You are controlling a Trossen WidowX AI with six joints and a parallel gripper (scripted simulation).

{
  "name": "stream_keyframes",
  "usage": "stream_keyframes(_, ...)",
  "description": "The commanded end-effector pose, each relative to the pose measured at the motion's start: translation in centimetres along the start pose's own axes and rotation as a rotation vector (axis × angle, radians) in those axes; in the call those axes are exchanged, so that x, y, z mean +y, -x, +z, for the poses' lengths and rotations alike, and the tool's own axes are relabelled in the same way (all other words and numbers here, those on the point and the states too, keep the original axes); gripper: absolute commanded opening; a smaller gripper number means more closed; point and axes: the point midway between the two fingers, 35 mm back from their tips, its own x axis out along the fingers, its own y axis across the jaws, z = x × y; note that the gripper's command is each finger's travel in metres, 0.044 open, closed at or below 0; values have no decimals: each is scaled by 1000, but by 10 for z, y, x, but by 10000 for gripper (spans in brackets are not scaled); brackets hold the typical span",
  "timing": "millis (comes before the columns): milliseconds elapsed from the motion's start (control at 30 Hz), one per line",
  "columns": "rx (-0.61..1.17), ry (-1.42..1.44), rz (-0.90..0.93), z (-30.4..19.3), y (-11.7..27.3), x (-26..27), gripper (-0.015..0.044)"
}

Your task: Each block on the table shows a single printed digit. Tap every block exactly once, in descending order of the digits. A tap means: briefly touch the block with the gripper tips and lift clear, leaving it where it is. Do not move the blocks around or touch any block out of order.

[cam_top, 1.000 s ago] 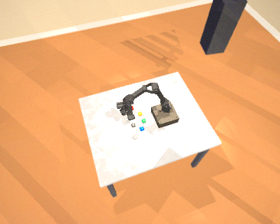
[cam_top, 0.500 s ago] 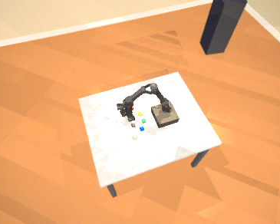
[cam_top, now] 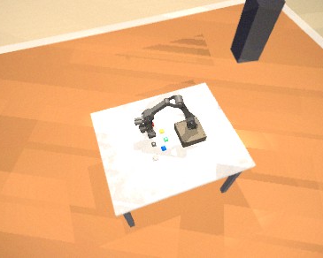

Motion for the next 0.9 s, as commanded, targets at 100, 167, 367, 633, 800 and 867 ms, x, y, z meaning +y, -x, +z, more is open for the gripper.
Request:
stream_keyframes(100, -25, 3, -7, 2, 82, 0, 20)
stream_keyframes(167, -25, 3, -7, 2, 82, 0, 20)
stream_keyframes(367, -23, 3, -7, -26, 85, -2, 20)
stream_keyframes(633, -18, 3, -7, -110, 78, 0, 20)
stream_keyframes(800, -17, 3, -7, -111, 75, 0, 20)
stream_keyframes(867, -18, 3, -7, -109, 54, -1, 20)
